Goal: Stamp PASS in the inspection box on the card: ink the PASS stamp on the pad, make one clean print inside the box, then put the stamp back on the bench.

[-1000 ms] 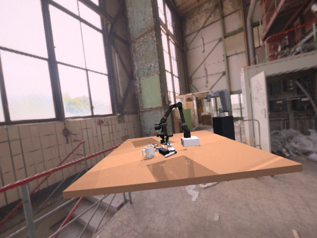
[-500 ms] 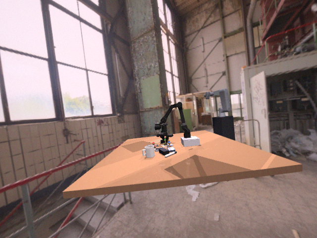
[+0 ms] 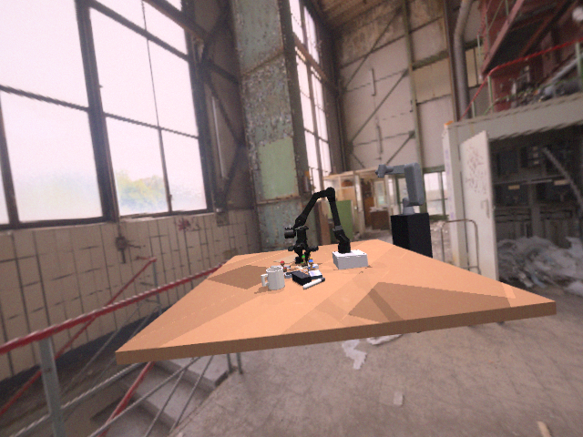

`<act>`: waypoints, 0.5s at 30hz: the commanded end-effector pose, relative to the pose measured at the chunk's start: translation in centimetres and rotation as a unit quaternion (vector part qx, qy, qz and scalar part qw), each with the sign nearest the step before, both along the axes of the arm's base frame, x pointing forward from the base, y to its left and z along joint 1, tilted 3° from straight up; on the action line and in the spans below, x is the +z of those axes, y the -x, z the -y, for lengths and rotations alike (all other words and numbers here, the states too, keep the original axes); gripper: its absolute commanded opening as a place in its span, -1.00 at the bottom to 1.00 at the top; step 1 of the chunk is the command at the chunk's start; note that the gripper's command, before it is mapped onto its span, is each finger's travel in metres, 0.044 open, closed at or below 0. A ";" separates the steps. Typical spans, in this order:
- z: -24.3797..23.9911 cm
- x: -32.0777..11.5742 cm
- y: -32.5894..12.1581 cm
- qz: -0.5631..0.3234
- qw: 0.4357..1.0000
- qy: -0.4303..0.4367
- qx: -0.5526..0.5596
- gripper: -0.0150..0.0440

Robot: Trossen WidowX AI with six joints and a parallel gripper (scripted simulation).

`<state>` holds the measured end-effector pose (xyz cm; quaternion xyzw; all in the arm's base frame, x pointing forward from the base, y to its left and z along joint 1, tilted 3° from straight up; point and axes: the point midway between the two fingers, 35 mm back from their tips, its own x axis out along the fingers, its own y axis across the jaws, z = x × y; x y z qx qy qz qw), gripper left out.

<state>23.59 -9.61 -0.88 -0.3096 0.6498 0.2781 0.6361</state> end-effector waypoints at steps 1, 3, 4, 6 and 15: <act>0.0 0.2 0.0 0.000 1.000 -0.001 0.002 -0.49; 0.0 0.2 -0.1 0.000 1.000 -0.001 0.002 -0.49; 0.0 0.3 -0.1 0.000 1.000 -0.001 0.002 -0.49; 0.0 0.4 -0.1 0.000 1.000 -0.001 0.002 -0.49; -0.1 0.8 -0.1 0.000 1.000 -0.001 0.002 -0.49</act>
